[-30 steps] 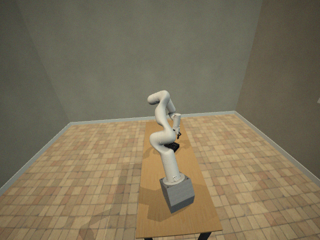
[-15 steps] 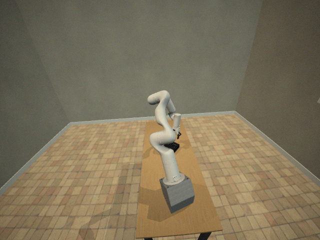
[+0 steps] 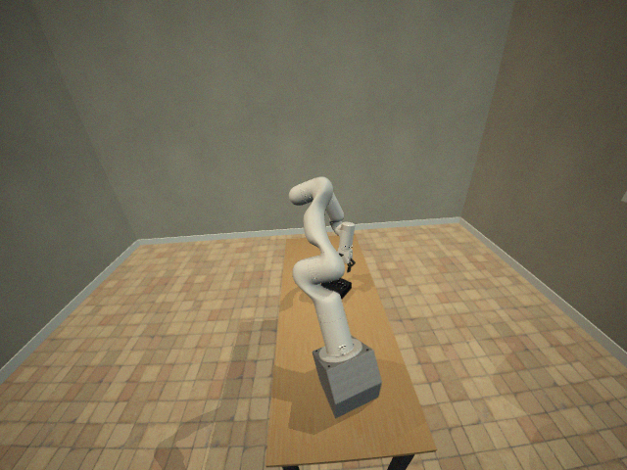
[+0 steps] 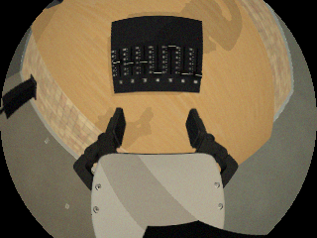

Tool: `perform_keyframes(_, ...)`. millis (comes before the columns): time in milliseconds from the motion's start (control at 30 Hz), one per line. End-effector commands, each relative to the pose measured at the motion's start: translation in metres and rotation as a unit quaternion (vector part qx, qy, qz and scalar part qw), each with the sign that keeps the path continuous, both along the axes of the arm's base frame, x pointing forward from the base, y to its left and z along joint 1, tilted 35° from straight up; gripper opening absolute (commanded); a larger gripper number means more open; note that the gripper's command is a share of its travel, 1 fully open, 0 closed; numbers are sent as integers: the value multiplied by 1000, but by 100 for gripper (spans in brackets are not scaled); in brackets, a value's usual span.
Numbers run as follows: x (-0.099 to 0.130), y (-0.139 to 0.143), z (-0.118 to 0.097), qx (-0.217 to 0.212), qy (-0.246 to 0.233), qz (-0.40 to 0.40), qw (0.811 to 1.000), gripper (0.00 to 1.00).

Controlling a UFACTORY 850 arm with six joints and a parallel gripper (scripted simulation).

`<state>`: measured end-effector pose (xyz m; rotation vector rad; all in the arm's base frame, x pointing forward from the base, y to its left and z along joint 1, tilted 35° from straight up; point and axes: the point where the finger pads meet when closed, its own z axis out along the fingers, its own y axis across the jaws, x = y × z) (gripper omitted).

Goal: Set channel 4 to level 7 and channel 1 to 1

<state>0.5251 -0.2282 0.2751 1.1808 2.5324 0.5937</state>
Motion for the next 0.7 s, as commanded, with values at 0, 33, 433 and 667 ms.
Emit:
perform_keyframes(0,0,0,1,0,-1,0,1000,100)
perform_keyframes(33,0,0,1,0,-1,0,1000,100)
perform_keyframes(433,0,0,1,0,-1,0,1000,100)
perform_keyframes(667,-7,7,7,12,-2,-42,999,100)
